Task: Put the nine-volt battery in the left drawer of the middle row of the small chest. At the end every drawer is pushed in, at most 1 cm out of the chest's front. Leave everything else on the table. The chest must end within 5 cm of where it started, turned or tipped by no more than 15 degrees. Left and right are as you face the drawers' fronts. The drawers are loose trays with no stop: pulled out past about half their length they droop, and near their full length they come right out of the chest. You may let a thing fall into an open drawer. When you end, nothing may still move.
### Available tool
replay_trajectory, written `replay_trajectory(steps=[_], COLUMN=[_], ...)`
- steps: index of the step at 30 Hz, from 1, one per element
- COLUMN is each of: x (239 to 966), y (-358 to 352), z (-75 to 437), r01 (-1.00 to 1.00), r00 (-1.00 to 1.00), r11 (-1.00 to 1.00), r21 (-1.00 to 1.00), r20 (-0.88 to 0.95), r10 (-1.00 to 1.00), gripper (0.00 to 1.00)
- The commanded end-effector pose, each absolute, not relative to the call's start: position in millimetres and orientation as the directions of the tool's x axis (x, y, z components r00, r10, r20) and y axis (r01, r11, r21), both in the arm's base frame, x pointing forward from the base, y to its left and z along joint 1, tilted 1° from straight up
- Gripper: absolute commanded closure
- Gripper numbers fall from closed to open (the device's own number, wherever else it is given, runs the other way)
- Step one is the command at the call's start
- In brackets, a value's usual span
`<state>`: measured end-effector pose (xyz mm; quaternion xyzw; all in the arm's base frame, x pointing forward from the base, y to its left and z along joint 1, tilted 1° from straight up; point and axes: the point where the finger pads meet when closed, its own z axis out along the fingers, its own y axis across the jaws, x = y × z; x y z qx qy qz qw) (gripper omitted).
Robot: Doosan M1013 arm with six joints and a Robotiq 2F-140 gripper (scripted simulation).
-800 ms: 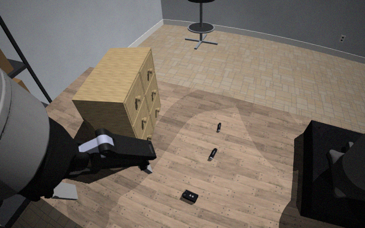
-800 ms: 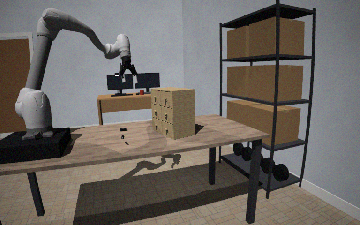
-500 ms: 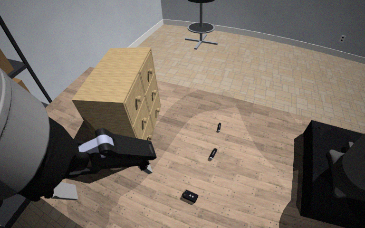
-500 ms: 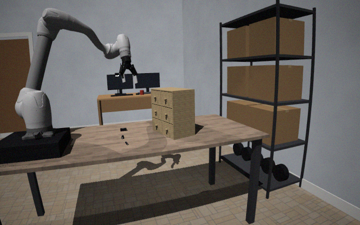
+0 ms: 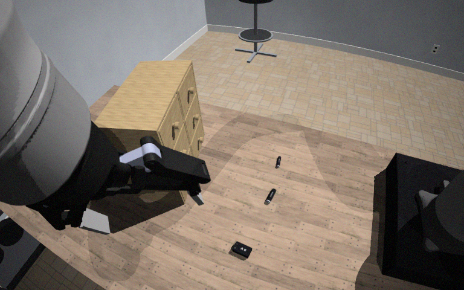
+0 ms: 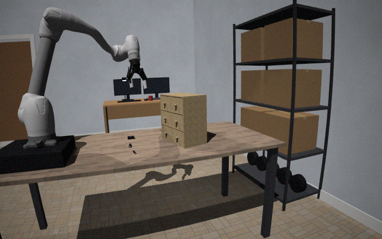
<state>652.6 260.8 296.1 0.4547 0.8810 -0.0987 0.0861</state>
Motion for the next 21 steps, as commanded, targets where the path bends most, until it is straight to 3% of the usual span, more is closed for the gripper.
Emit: replay_trajectory(steps=[1, 8, 21], x=[648.3, 618.9, 549.7], y=[212.0, 99.3, -28.9], z=[302.5, 310.2, 316.2], r01=[0.865, 0.956, 1.0], r00=[-0.5, -0.292, 0.018], r11=[0.496, 0.289, -0.018], r21=[-0.076, -0.04, 0.004], r20=[-0.209, -0.121, 0.0], r10=[0.84, 0.949, 1.0], gripper=[0.0, 0.0, 0.0])
